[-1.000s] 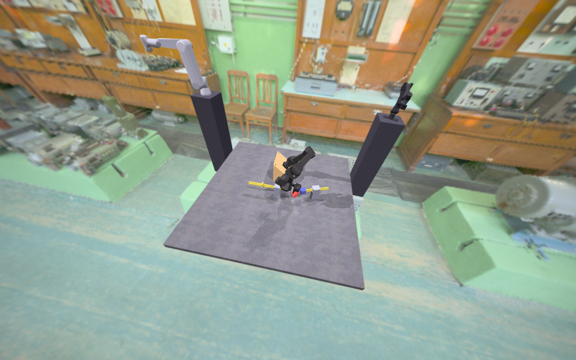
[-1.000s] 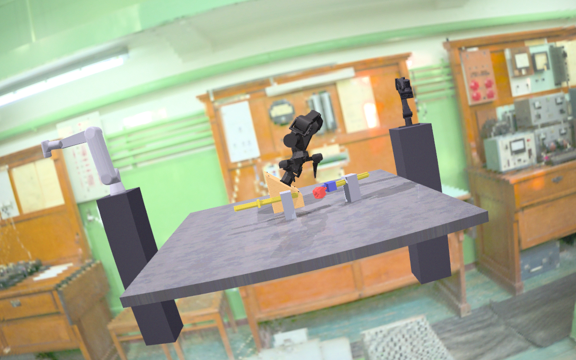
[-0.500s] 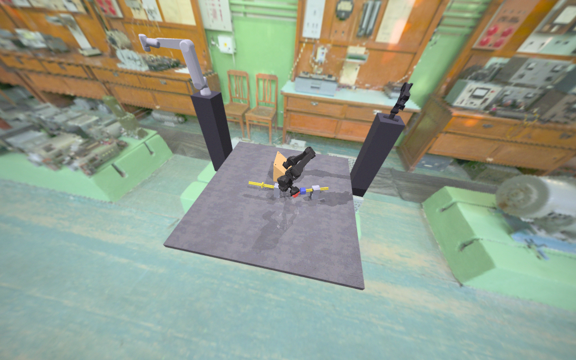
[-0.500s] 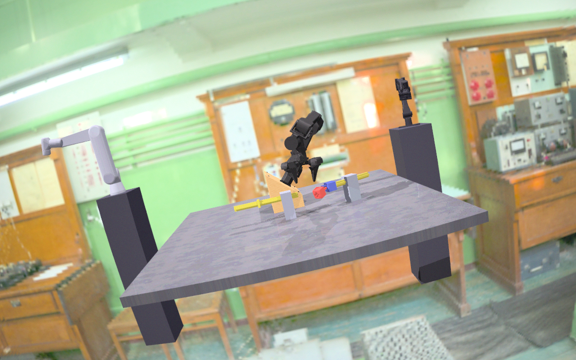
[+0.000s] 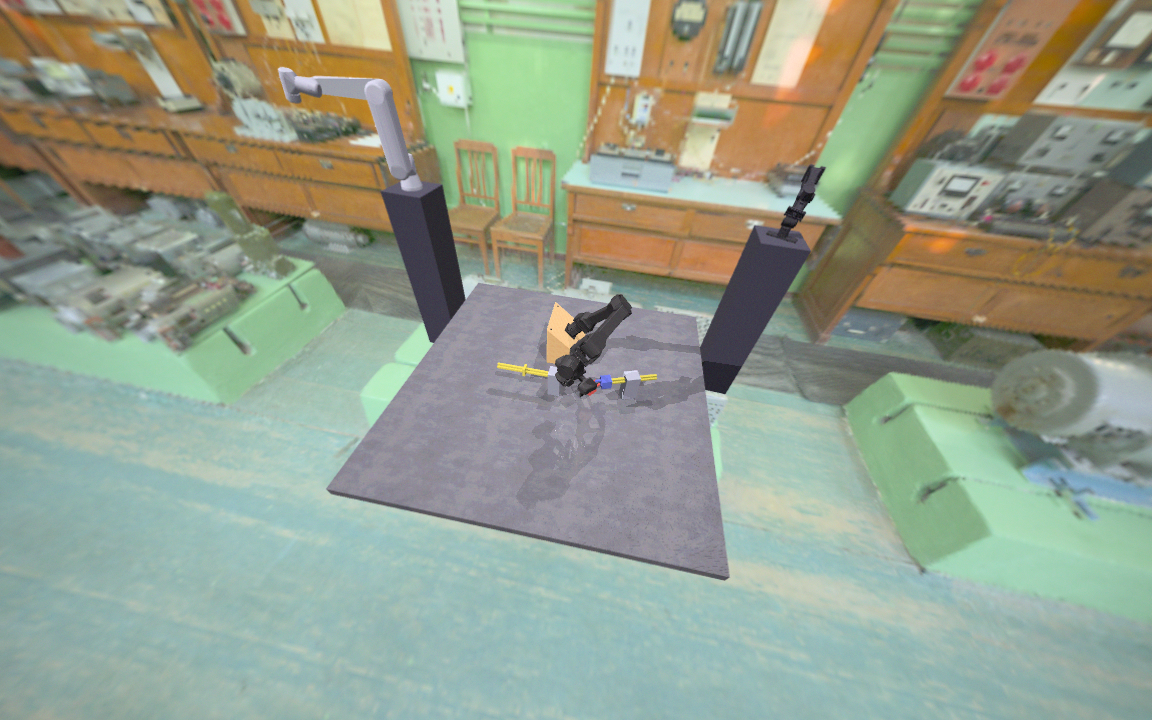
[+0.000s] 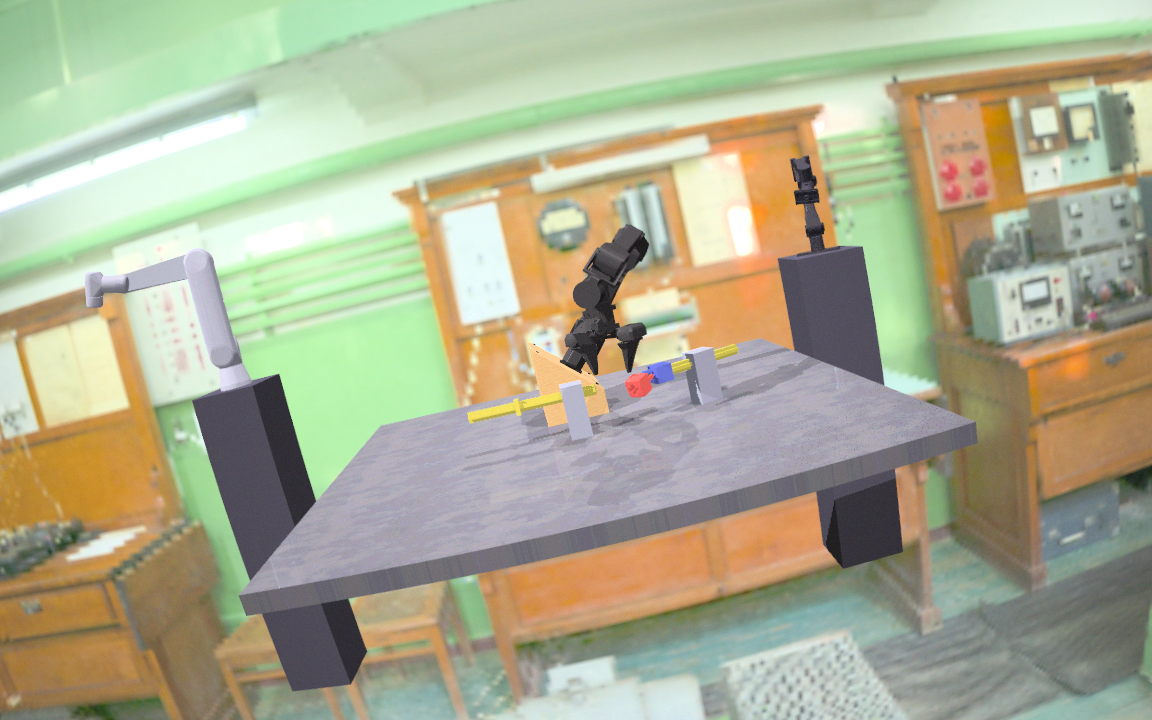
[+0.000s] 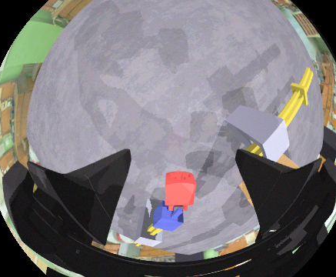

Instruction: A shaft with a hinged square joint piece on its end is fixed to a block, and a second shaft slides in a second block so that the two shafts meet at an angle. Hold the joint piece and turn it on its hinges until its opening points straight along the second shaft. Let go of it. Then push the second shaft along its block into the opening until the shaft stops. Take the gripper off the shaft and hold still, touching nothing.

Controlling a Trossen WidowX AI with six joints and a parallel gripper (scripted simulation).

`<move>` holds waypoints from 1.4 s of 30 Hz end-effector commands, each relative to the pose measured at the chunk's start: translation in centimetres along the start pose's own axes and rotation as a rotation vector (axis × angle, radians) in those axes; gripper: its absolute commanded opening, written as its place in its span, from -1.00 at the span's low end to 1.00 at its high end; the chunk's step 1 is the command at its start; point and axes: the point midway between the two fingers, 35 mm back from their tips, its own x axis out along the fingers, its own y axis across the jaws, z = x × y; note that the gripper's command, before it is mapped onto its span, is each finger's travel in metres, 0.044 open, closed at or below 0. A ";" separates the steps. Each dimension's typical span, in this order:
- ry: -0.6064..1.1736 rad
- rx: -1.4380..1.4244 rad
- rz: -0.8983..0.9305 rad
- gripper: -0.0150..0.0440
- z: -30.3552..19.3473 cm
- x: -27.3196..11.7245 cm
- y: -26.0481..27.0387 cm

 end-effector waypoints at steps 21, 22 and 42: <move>0.015 0.012 0.001 1.00 -3.5 6.2 0.1; 0.015 0.012 0.001 1.00 -3.9 6.2 0.1; 0.018 0.012 0.002 1.00 -7.4 7.3 -0.1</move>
